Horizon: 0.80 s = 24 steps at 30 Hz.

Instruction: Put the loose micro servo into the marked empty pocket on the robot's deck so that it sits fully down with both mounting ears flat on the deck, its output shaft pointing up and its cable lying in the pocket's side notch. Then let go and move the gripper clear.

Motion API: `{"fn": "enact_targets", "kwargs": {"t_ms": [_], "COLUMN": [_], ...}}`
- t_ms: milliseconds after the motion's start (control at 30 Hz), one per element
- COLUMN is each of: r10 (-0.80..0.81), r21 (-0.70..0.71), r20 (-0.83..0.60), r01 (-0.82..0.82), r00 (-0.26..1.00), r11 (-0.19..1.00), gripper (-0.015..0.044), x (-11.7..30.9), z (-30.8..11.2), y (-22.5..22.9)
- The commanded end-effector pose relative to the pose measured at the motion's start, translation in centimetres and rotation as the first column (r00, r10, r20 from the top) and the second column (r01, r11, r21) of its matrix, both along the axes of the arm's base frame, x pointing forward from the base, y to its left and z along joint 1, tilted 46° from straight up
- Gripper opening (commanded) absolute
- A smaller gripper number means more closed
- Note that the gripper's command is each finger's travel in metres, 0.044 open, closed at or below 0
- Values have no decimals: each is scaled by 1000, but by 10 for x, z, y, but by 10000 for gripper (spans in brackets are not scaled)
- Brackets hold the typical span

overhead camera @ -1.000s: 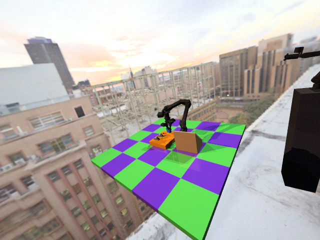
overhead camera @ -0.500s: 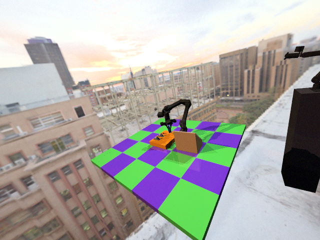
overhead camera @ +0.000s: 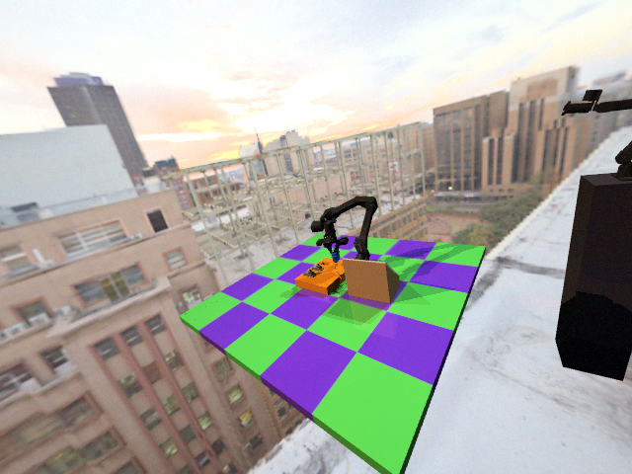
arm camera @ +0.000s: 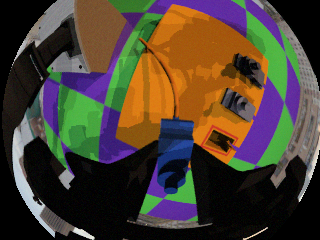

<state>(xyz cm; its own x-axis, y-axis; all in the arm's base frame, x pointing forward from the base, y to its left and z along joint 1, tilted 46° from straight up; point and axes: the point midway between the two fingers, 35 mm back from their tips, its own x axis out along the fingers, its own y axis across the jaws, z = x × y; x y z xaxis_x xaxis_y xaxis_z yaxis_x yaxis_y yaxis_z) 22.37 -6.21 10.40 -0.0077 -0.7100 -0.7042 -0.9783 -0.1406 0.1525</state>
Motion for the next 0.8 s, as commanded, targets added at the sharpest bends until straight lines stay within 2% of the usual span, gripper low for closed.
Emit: {"fn": "enact_targets", "kwargs": {"t_ms": [0, 367, 767], "r10": [-98, -349, -564], "r21": [-1, 61, 200], "r20": [107, 364, 584], "r01": [98, 352, 570], "r00": [989, 863, 584], "r11": [995, 934, 797], "gripper": [0, 0, 0], "x": [1, 1, 1], "z": [2, 2, 2], "y": [0, 0, 0]}}
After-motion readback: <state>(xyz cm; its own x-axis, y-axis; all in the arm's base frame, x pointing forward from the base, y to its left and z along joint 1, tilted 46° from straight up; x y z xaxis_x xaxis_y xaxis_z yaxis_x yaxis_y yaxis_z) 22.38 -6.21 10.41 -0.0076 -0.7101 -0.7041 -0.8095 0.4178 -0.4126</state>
